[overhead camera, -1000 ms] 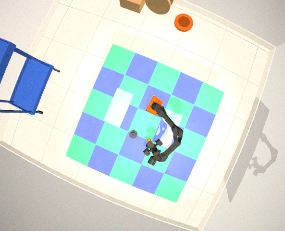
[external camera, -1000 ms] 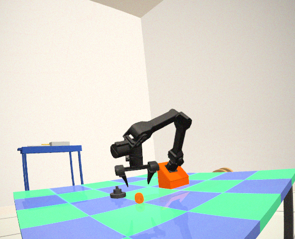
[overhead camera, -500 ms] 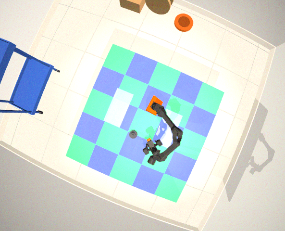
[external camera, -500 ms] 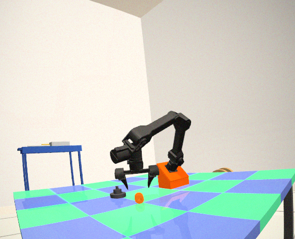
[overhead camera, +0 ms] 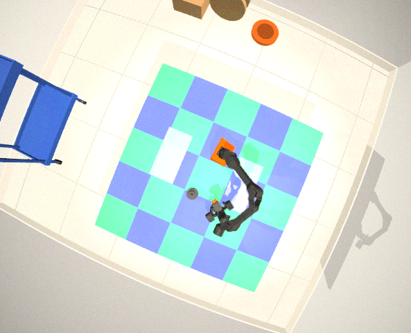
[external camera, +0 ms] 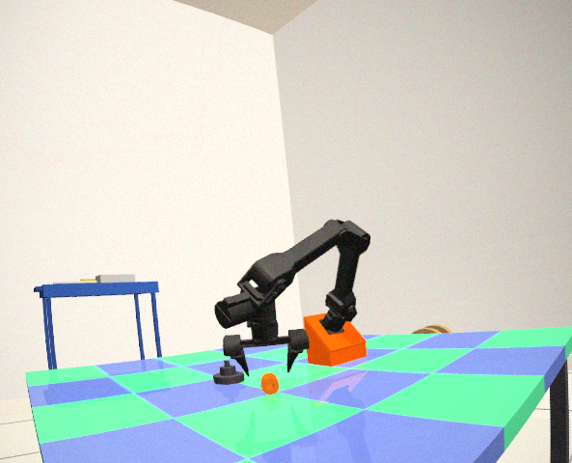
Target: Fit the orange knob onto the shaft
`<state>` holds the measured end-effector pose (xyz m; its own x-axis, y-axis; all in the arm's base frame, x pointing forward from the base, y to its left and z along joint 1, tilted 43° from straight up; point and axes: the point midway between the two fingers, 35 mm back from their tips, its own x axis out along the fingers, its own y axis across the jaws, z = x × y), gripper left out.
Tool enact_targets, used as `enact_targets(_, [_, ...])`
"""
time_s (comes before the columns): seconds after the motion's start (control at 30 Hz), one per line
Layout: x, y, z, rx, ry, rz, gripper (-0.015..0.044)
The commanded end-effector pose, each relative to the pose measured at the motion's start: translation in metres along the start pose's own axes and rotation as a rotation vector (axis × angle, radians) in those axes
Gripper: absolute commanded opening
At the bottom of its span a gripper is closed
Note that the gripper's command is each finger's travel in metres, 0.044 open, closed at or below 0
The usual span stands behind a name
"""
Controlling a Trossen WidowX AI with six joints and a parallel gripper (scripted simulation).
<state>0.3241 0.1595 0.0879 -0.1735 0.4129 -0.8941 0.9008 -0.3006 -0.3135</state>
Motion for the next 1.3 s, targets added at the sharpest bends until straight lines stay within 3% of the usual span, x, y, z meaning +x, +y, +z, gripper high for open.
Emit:
enact_targets(0.0, [0.01, 0.0, -0.002, 0.007, -0.004, -0.008, 0.044])
enact_targets(0.53, [0.032, -0.001, -0.009, 0.007, -0.002, -0.009, 0.044])
enact_targets(0.8, [0.032, -0.001, -0.009, 0.007, -0.002, -0.009, 0.024])
enact_targets(1.13, [0.032, -0.001, -0.009, 0.007, -0.002, -0.009, 0.024])
enact_targets(1.27, [0.032, -0.001, -0.009, 0.007, -0.002, -0.009, 0.0213])
